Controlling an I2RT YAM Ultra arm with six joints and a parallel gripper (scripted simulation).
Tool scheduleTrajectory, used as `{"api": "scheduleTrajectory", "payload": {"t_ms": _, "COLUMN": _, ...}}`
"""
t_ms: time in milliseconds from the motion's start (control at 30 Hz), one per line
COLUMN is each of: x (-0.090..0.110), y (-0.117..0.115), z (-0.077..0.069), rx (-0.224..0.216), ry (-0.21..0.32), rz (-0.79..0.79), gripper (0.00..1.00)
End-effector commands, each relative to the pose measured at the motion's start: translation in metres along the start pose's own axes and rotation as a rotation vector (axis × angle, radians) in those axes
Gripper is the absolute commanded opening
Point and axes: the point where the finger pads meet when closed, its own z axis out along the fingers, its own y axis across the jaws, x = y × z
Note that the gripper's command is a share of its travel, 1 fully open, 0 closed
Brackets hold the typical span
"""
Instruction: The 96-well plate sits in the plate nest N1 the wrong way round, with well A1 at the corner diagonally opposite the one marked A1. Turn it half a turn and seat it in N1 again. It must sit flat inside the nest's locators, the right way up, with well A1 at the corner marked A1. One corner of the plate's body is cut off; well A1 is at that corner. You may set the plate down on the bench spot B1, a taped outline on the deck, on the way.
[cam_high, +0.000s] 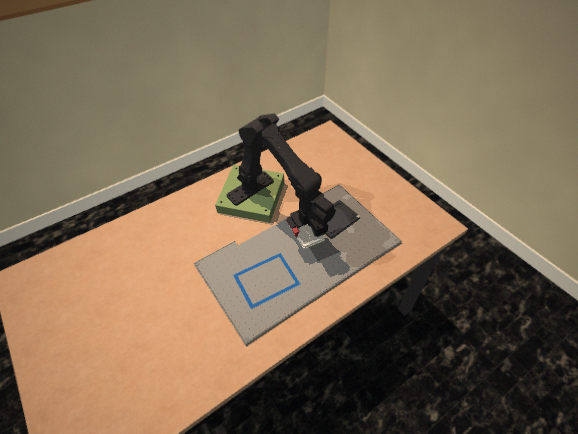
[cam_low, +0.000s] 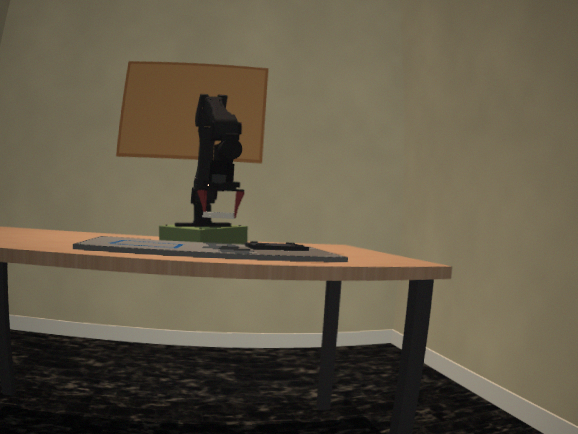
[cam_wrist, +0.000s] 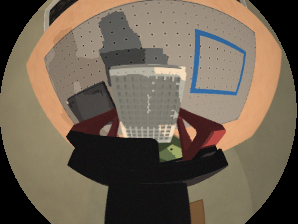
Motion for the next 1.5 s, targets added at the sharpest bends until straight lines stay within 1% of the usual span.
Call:
{"api": "scheduleTrajectory", "payload": {"t_ms": 0, "x": 0.0, "y": 0.009, "z": -0.008, "rx": -0.006, "ry": -0.028, "rz": 0.012, "gripper": 0.0}}
{"api": "scheduleTrajectory", "payload": {"t_ms": 100, "x": 0.001, "y": 0.012, "z": -0.008, "rx": -0.006, "ry": -0.028, "rz": 0.012, "gripper": 0.0}}
{"api": "scheduleTrajectory", "payload": {"t_ms": 600, "x": 0.018, "y": 0.059, "z": -0.01, "rx": -0.007, "ry": -0.027, "rz": 0.012, "gripper": 0.0}}
{"api": "scheduleTrajectory", "payload": {"t_ms": 667, "x": 0.018, "y": 0.059, "z": -0.01, "rx": -0.007, "ry": -0.027, "rz": 0.012, "gripper": 0.0}}
{"api": "scheduleTrajectory", "payload": {"t_ms": 1167, "x": 0.035, "y": 0.106, "z": -0.011, "rx": -0.009, "ry": -0.026, "rz": 0.012, "gripper": 0.0}}
{"api": "scheduleTrajectory", "payload": {"t_ms": 1233, "x": 0.035, "y": 0.106, "z": -0.011, "rx": -0.009, "ry": -0.026, "rz": 0.012, "gripper": 0.0}}
{"api": "scheduleTrajectory", "payload": {"t_ms": 1467, "x": 0.043, "y": 0.128, "z": -0.012, "rx": -0.009, "ry": -0.026, "rz": 0.012, "gripper": 0.0}}
